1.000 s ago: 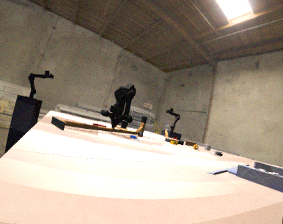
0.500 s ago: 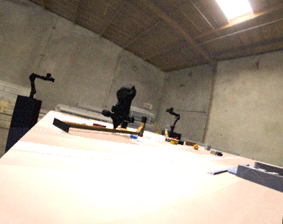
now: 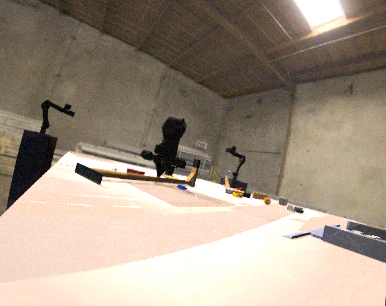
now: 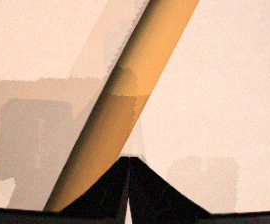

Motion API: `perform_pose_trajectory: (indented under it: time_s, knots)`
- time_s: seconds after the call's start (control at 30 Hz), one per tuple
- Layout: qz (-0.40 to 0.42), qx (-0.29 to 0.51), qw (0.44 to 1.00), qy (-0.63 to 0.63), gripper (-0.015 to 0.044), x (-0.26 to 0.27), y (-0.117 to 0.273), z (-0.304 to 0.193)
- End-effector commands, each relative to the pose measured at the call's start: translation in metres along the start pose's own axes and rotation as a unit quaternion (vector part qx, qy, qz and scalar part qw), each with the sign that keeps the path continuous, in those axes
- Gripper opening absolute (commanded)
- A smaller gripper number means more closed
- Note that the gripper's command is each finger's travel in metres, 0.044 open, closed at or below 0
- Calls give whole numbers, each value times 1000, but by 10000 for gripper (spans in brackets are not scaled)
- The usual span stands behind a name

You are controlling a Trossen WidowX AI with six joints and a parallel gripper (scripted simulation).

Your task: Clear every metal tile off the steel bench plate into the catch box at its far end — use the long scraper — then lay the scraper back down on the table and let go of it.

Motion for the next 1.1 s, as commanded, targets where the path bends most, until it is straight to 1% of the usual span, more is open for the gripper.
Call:
perform_pose_trajectory:
  time_s: [0.0,1.07]
  knots:
    - [0,6,1000,-1,0,5,-7,2]
    - [1,5,1000,-1,0,31,-11,16]
Point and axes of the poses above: the point midway between the two fingers, 35 mm back from their tips, its own y axis back along the fingers, its own x axis across the jaws, z = x × y, the point moved 8 cm from there along y, back along the fingers, and after that the axes turned 6 degrees about y, right-handed, at the moved point
